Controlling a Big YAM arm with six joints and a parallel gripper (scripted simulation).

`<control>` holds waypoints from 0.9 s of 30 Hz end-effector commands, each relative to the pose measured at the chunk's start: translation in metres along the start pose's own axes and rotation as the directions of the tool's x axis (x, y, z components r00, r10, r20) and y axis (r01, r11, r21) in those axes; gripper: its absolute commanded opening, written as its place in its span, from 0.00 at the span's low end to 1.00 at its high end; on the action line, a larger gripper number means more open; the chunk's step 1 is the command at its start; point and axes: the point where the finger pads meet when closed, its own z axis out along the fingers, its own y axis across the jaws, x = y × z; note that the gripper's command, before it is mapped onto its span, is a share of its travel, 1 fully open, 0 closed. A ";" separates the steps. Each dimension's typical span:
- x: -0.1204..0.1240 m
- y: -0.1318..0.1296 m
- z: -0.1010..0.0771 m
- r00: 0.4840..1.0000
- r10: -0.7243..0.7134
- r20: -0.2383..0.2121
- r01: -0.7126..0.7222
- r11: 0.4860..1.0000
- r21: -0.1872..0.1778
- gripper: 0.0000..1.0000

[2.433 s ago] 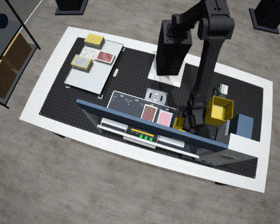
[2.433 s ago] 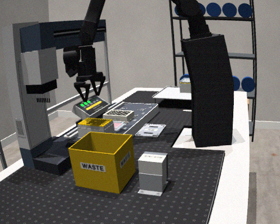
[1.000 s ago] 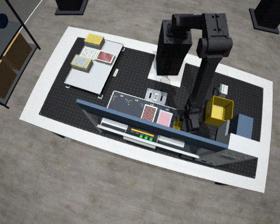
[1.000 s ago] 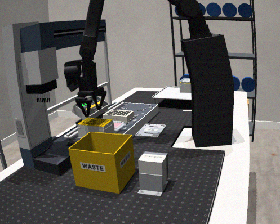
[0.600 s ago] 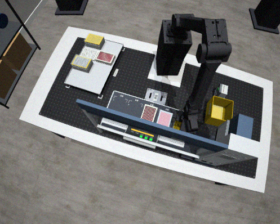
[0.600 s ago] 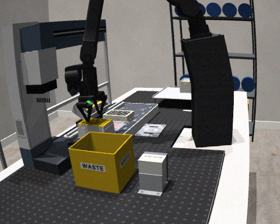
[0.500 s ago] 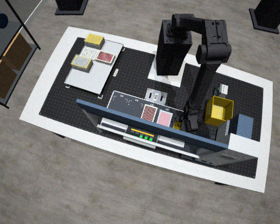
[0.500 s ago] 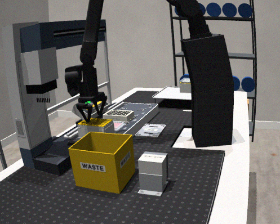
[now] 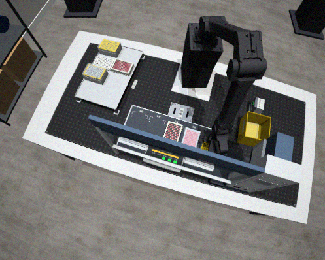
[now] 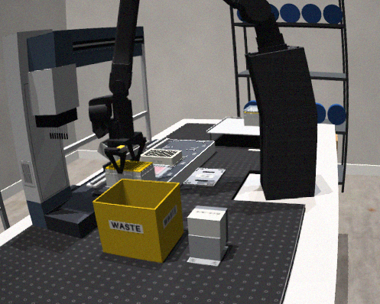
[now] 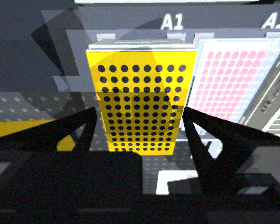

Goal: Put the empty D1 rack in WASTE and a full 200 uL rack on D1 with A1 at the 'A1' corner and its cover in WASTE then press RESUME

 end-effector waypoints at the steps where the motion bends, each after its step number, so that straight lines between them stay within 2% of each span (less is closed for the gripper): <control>1: -0.005 -0.004 0.016 1.000 -0.003 0.006 0.003 1.000 -0.001 1.00; 11: -0.004 -0.005 0.032 1.000 -0.003 0.006 0.003 1.000 -0.001 1.00; 27: 0.001 -0.007 0.033 1.000 -0.003 -0.006 0.003 1.000 0.004 1.00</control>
